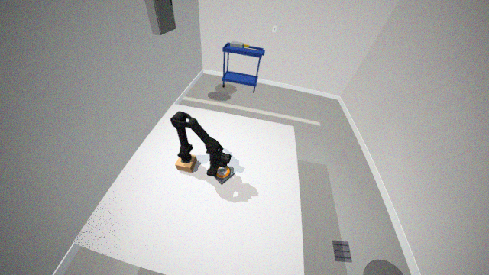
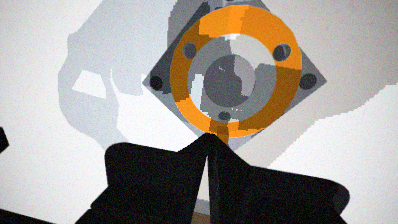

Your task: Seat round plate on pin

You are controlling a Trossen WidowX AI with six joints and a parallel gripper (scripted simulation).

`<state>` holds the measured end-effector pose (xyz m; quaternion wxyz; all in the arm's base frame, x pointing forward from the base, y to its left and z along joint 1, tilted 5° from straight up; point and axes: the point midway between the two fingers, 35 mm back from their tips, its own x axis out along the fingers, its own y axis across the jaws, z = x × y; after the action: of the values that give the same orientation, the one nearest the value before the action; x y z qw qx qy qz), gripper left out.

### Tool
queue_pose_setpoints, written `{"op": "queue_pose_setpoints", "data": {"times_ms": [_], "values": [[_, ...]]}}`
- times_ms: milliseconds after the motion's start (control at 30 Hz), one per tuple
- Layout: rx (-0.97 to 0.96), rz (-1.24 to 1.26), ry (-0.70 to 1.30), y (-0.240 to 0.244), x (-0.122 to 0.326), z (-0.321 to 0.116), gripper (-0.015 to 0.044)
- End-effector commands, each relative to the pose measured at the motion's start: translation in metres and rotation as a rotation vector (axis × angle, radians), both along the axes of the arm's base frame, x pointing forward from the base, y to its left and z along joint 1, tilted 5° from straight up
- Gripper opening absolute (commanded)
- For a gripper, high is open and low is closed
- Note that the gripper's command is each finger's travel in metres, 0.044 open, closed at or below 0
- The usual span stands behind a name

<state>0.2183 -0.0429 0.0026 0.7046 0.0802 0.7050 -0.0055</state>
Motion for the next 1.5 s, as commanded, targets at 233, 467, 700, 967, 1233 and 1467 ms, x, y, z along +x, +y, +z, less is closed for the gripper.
{"op": "queue_pose_setpoints", "data": {"times_ms": [233,467,700,967,1233,1467], "values": [[-0.027,-0.012,0.005,-0.008,-0.001,-0.001,0.0000],[-0.027,-0.012,0.005,-0.008,-0.001,-0.001,0.0000],[-0.027,-0.012,0.005,-0.008,-0.001,-0.001,0.0000],[-0.027,-0.012,0.005,-0.010,-0.001,-0.001,0.0000],[-0.028,-0.012,0.005,-0.017,-0.001,-0.001,0.0000],[-0.028,-0.012,0.005,-0.021,0.000,-0.001,0.0000]]}}
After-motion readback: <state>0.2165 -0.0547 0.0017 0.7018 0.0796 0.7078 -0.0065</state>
